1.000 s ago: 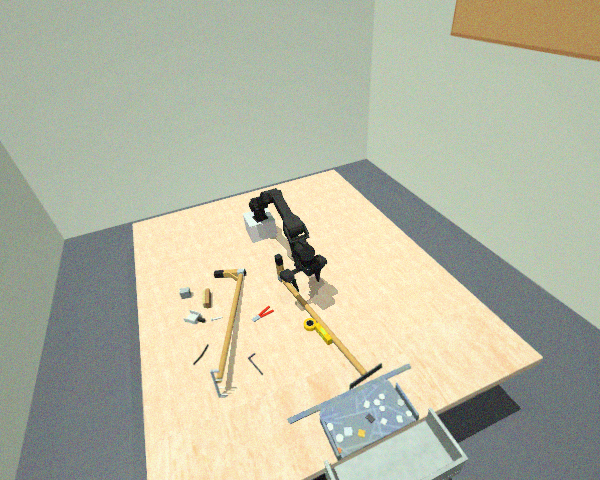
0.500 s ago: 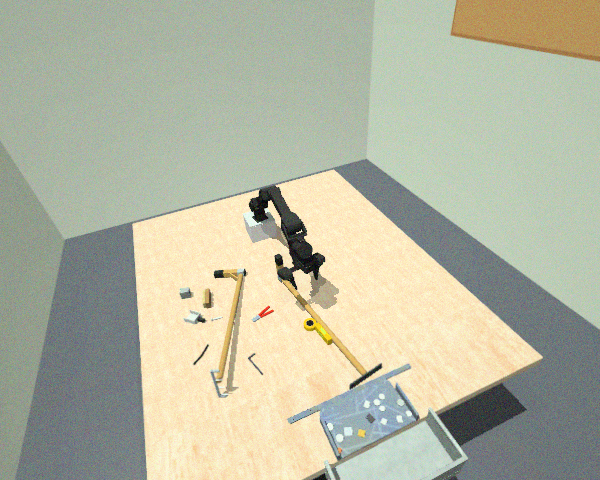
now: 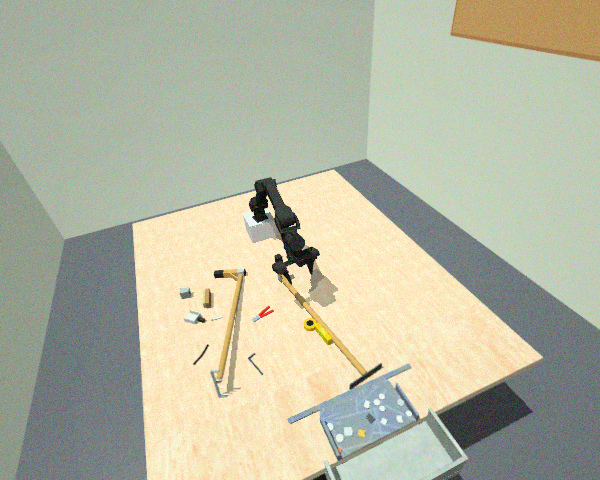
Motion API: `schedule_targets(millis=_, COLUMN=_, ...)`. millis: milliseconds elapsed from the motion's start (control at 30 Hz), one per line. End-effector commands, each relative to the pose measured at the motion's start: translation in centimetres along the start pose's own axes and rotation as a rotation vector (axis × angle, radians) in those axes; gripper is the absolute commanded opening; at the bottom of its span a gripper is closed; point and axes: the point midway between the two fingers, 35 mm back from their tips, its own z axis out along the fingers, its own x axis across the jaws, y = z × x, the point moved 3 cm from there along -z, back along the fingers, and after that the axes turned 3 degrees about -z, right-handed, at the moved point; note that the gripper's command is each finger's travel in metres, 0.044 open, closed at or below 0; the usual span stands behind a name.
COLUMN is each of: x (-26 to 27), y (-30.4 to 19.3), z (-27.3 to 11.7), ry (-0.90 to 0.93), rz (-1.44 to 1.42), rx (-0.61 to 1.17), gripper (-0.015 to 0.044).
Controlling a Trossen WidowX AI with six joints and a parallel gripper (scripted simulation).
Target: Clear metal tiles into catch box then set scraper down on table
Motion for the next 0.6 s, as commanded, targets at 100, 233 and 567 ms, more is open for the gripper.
schedule_targets(millis=100, x=-0.4, y=-0.9, z=-1.1, ry=0.006, rz=-0.003, rx=-0.014, gripper=0.0440)
schedule_targets(millis=233, x=-0.6, y=-1.4, z=-1.8, ry=0.007, rz=-0.003, rx=-0.025, gripper=0.0440)
schedule_targets(millis=567, x=-1.0, y=-2.8, z=-3.5, ry=0.009, rz=-0.004, rx=-0.053, gripper=0.0440)
